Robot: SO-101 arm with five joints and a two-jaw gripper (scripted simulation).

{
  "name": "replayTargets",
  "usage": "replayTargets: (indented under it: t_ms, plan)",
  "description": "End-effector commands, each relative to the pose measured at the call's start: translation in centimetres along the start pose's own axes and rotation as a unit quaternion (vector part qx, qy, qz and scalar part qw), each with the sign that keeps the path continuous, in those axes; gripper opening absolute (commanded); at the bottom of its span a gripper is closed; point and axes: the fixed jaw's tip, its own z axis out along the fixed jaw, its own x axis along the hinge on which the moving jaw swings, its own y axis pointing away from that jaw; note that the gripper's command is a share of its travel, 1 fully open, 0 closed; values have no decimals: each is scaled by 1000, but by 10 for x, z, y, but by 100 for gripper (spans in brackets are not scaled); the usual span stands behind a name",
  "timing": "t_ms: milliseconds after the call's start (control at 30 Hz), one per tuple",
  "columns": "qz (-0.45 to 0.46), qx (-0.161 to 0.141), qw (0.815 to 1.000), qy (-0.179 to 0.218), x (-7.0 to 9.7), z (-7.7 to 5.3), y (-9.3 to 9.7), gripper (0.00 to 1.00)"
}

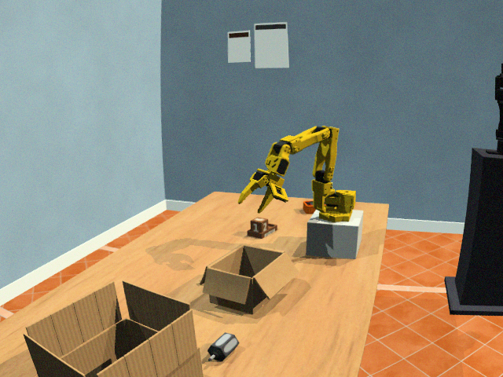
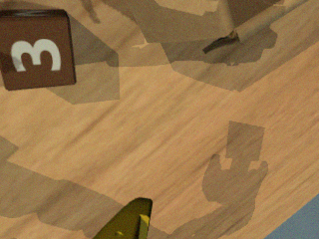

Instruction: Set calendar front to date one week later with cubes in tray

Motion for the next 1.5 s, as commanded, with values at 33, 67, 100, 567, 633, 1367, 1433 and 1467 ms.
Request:
replayTargets:
  t_ms: [33,67,100,567,633,1367,1433,1467]
  plan:
    - [-27,4,999,-16,-15,2,2,35]
    - [-29,4,999,-17,-16,2,2,35]
    - [-30,4,999,-18,-17,2,3,35]
    - [-31,-49,998,-14,-16,16,19,35]
    - [-32,-75,997,-11,-15,23,28,35]
    - [-34,-243,969,3,-9,54,93,35]
    - [-35,-244,969,3,-11,55,96,35]
    - [-35,-244,969,3,-11,55,96,35]
